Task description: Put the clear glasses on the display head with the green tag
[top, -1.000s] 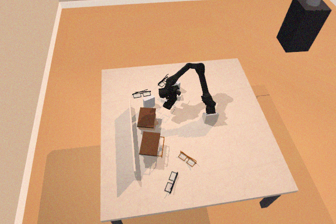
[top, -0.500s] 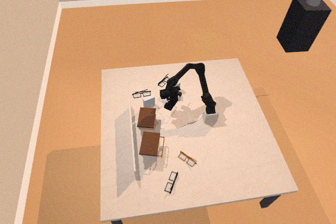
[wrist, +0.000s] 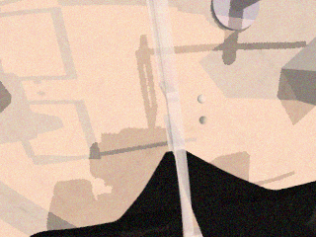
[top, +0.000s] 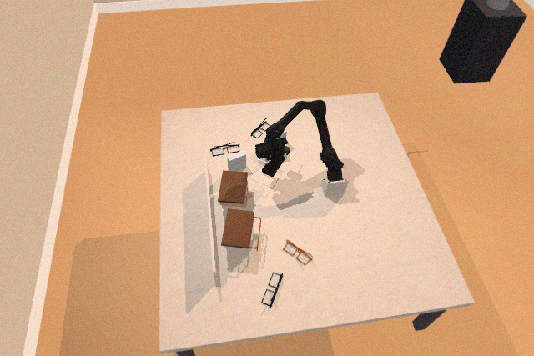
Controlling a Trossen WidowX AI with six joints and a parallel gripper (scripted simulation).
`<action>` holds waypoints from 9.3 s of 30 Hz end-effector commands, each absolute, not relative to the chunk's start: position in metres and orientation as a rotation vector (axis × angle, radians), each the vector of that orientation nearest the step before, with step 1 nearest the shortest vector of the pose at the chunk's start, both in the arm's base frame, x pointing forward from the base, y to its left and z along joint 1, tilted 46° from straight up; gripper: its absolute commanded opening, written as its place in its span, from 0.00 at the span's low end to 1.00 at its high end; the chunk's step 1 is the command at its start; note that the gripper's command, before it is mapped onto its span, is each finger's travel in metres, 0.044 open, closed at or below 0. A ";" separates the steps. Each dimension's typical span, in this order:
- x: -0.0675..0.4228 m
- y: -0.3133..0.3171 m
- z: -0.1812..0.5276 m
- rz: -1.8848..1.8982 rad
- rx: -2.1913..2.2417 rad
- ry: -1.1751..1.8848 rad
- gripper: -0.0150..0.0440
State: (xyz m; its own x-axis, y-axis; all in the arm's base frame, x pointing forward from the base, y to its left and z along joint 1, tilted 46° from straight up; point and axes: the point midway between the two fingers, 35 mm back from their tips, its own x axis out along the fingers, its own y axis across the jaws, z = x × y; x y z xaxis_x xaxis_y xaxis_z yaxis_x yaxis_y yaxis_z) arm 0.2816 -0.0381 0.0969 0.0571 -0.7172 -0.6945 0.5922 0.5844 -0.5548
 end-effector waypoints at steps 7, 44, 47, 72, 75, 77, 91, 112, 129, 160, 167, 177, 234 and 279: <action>0.277 -0.036 0.093 -0.995 -0.129 1.150 0.25; 0.288 -0.033 0.107 -0.994 -0.128 1.151 0.25; 0.288 -0.023 0.116 -0.993 -0.127 1.152 0.25; 0.277 0.065 0.080 -0.979 -0.118 1.162 0.25; 0.270 0.080 0.064 -0.981 -0.118 1.162 0.25; 0.265 0.090 0.053 -0.983 -0.119 1.161 0.25; 0.251 0.108 0.028 -0.990 -0.124 1.156 0.25; 0.255 0.096 0.013 -0.988 -0.122 1.156 0.25; 0.257 0.085 0.002 -0.987 -0.122 1.157 0.25; 0.258 0.066 -0.018 -0.988 -0.122 1.156 0.25; 0.258 0.061 -0.022 -0.988 -0.122 1.155 0.25; 0.258 0.054 -0.027 -0.989 -0.123 1.154 0.25; 0.252 0.040 -0.031 -0.992 -0.121 1.153 0.44; 0.248 0.076 0.004 -0.984 -0.135 1.161 0.49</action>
State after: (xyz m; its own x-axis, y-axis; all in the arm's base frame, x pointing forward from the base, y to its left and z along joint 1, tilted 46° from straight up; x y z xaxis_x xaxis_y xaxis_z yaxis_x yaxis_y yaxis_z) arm 0.2497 0.0763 0.0044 0.0577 -0.7087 -0.7032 0.5800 0.5971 -0.5541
